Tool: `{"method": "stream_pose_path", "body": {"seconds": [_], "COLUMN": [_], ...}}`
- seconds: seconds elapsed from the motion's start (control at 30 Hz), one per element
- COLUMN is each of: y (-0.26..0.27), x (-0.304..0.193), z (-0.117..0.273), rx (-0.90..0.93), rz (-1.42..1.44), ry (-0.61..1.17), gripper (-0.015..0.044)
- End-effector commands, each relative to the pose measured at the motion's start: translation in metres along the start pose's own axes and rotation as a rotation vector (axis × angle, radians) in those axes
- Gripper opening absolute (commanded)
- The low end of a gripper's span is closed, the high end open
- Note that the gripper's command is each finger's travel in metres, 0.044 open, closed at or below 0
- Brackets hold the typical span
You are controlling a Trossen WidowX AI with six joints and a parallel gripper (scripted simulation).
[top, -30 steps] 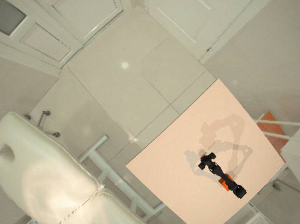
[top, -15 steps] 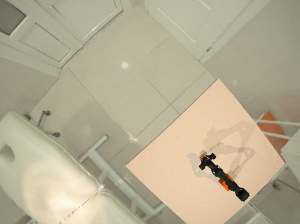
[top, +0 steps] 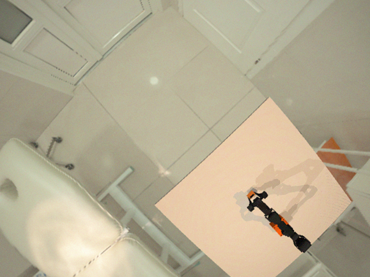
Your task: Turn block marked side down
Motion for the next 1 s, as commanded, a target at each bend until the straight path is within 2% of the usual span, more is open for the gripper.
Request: {"method": "stream_pose_path", "body": {"seconds": [0.0,0.17,0.57,0.97], "y": [-0.001,0.000,0.001,0.000], "x": [0.001,0.002,-0.001,-0.009], "z": [0.003,-0.002,-0.029,-0.038], "rx": [-0.002,-0.001,0.005,0.011], "rz": [-0.003,-0.003,0.000,0.001], "ry": [-0.038,-0.059,-0.227,-0.394], "gripper": [0.0000,0.0000,0.0000,0.0000]}}
Point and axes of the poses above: the point midway between the two fingers, 35 mm back from their tips, its own z axis back along the fingers, its own y axis across the jaws, x = y × z, the point moved 1 cm from there along z, back along the fingers, and after that the axes turned 2 degrees about -z, right-handed, at the moved point
